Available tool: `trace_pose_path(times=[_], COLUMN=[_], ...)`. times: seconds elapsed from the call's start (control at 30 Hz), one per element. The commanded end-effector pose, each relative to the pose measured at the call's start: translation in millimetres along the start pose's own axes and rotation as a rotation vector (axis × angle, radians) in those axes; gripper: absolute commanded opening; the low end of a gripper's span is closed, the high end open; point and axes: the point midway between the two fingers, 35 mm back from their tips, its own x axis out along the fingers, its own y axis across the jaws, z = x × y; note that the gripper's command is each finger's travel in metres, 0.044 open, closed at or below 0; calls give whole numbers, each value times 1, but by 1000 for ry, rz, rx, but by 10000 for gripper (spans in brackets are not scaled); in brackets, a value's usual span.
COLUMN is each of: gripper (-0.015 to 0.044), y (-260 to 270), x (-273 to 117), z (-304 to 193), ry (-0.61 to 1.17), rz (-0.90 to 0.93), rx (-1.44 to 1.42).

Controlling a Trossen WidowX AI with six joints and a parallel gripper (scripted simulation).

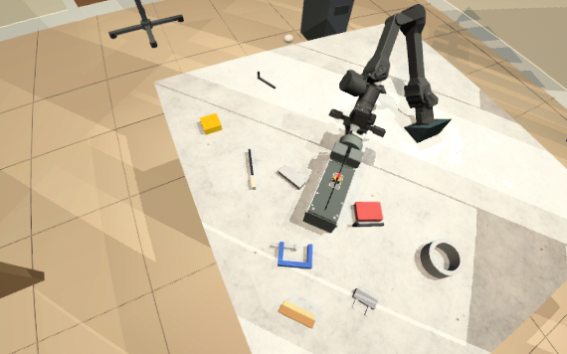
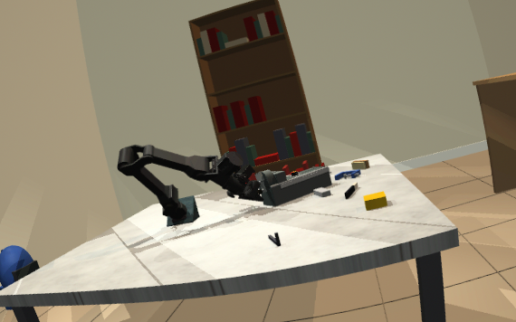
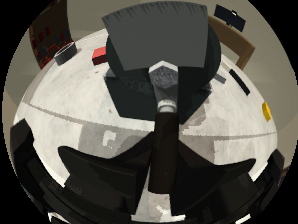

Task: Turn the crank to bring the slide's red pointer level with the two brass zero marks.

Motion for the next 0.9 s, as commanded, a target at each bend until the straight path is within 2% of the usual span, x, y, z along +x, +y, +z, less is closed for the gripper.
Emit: trace_pose_path(times=[0.0,0.1,0.67,0.87], gripper=[0,0,440,440], y=[0,0,0,-1], x=[0,0,0,-13], z=[0,0,0,15], ry=[1,1,1,0], rz=[1,1,1,3], rx=[0,0,0,1])
